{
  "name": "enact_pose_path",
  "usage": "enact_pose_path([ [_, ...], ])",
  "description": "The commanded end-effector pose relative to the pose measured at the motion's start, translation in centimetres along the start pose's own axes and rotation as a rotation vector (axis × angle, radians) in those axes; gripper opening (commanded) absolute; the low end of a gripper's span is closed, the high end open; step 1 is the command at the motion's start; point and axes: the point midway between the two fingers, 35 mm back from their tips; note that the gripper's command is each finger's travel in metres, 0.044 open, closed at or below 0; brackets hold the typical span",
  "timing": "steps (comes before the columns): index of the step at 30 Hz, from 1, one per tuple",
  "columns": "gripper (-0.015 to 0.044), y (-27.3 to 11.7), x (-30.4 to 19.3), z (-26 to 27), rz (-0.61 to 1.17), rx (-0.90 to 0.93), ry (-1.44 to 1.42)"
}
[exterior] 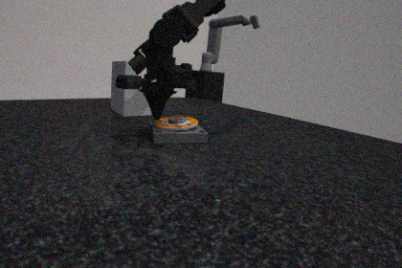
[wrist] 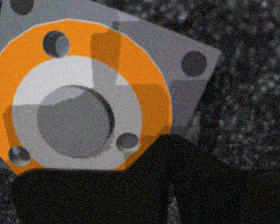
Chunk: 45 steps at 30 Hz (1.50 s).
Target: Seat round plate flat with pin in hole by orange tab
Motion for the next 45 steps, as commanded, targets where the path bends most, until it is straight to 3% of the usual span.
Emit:
enact_pose_path([
  [1, 0.0, 0.1, -0.8, 0.3, 0.01, 0.003, 0.003],
  [45, 0.0, -0.5, -3.4, 4.7, 0.012, 0.005, 0.006],
])
Point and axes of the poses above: the point midway between the two fingers, 35 mm back from their tips, its own y axis out along the fingers, its own z axis across the jaws, x = y × z, and after that the axes turned 9 degrees about -y, right-handed
